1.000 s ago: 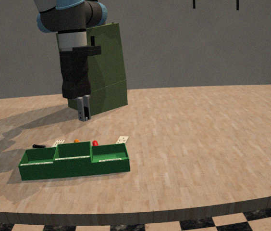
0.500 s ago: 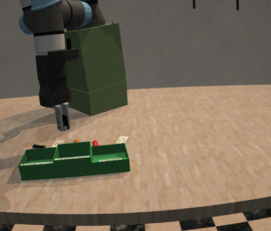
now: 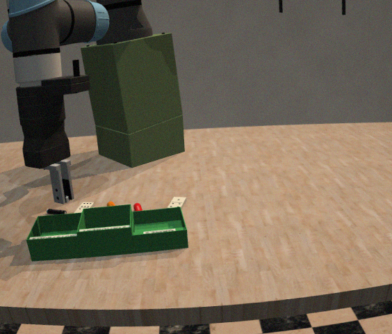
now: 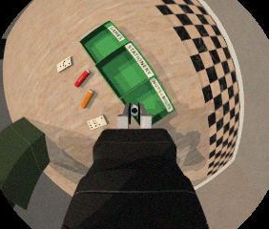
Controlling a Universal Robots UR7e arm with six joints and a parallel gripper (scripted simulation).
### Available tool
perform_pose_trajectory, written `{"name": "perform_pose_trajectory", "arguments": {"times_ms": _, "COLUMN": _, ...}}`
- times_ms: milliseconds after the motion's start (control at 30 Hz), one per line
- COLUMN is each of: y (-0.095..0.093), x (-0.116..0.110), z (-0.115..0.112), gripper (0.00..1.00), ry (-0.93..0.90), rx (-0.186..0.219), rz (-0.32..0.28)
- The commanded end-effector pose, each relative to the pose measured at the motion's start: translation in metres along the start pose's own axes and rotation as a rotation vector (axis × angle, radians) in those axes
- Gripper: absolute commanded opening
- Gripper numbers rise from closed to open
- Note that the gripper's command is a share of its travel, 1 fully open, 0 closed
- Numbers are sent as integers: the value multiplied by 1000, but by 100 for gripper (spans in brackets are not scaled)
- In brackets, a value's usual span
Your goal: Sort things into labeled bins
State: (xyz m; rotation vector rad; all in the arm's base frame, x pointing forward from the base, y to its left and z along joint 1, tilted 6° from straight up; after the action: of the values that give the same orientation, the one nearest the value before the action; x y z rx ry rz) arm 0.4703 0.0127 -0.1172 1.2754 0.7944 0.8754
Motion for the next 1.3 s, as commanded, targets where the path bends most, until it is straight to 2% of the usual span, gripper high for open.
{"name": "perform_pose_trajectory", "arguments": {"times_ms": 0, "y": -3, "x": 0, "z": 29, "gripper": 34, "ry": 157, "rx": 9, "rz": 2}}
{"name": "perform_pose_trajectory", "arguments": {"times_ms": 267, "y": -3, "x": 2, "z": 26, "gripper": 34, "ry": 344, "rx": 3, "rz": 3}}
{"name": "perform_pose_trajectory", "arguments": {"times_ms": 333, "y": -3, "x": 2, "z": 26, "gripper": 34, "ry": 344, "rx": 3, "rz": 3}}
{"name": "perform_pose_trajectory", "arguments": {"times_ms": 367, "y": -2, "x": 2, "z": 27, "gripper": 34, "ry": 413, "rx": 8, "rz": 3}}
{"name": "perform_pose_trajectory", "arguments": {"times_ms": 633, "y": -2, "x": 1, "z": 27, "gripper": 34, "ry": 591, "rx": 26, "rz": 7}}
{"name": "perform_pose_trajectory", "arguments": {"times_ms": 1267, "y": -3, "x": 2, "z": 28, "gripper": 34, "ry": 590, "rx": 27, "rz": 7}}
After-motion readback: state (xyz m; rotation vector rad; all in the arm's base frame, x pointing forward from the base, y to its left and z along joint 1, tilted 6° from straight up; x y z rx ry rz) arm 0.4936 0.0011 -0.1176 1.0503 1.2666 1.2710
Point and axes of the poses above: the point where the finger pads meet when closed, its own y axis back along the fingers, its own z axis across the jaws, x = y × z, the point moved 8 cm from there along y, back along the fingers, and after that the axes turned 10 degrees about -y, right-handed, at the moved point
